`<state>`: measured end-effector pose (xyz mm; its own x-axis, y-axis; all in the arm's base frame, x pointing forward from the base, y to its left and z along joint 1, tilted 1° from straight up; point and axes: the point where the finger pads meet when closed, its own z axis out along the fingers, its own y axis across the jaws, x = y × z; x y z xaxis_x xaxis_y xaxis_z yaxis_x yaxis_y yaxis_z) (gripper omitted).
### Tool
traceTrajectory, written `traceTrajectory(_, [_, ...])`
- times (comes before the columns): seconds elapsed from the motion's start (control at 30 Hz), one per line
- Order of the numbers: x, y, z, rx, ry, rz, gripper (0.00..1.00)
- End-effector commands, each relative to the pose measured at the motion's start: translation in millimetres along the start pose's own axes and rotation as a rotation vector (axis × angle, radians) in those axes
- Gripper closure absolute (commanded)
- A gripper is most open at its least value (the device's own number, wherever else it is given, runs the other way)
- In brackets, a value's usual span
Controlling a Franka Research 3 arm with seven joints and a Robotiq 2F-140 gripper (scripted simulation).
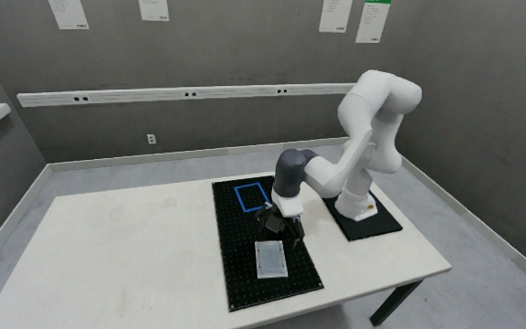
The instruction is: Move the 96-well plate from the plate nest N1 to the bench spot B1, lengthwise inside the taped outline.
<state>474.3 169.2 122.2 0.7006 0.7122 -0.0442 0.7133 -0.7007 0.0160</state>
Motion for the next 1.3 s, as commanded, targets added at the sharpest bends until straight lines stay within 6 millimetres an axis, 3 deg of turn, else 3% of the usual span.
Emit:
traceTrajectory(0.0, [10, 2, 9, 0.027, 0.025, -0.277, 0.00])
traceTrajectory(0.57, [24, 4, 38, 0.017, 0.037, -0.580, 0.00])
traceTrajectory(1.27, [25, 4, 40, 0.017, 0.037, -0.595, 0.00])
